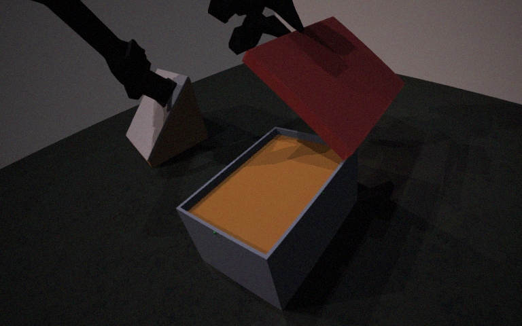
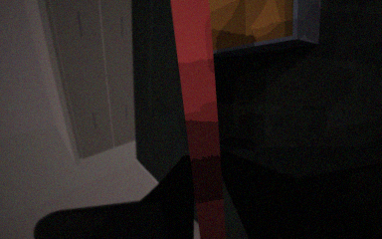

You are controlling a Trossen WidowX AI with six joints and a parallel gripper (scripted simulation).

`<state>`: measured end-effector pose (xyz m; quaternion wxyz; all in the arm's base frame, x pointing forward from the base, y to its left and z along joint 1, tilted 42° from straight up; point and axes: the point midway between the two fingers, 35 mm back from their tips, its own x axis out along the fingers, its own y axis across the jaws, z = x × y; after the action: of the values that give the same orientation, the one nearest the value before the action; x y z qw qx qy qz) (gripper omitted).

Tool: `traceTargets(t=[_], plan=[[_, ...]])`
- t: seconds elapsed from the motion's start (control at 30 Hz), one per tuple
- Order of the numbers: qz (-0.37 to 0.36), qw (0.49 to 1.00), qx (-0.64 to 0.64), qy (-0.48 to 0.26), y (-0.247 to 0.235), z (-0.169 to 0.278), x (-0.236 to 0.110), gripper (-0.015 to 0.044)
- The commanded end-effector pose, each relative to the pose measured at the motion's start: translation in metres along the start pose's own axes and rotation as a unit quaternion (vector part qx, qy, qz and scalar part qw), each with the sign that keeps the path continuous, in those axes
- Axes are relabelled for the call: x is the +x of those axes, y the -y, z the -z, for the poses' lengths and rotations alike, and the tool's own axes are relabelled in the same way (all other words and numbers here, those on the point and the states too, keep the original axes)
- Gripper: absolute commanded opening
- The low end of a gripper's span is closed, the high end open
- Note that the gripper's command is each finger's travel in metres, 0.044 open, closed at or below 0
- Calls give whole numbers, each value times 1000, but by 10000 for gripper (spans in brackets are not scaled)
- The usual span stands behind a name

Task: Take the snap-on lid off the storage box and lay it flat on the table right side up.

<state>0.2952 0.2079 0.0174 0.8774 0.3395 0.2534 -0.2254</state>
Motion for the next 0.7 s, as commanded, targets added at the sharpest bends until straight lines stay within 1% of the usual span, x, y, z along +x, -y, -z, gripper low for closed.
traceTargets(t=[0.0, 0.67], plan=[[-7, 1000, 5, 1, -5, 8, -3, 0], [-8, 1000, 6, -1, -2, 48, -7, 0]])
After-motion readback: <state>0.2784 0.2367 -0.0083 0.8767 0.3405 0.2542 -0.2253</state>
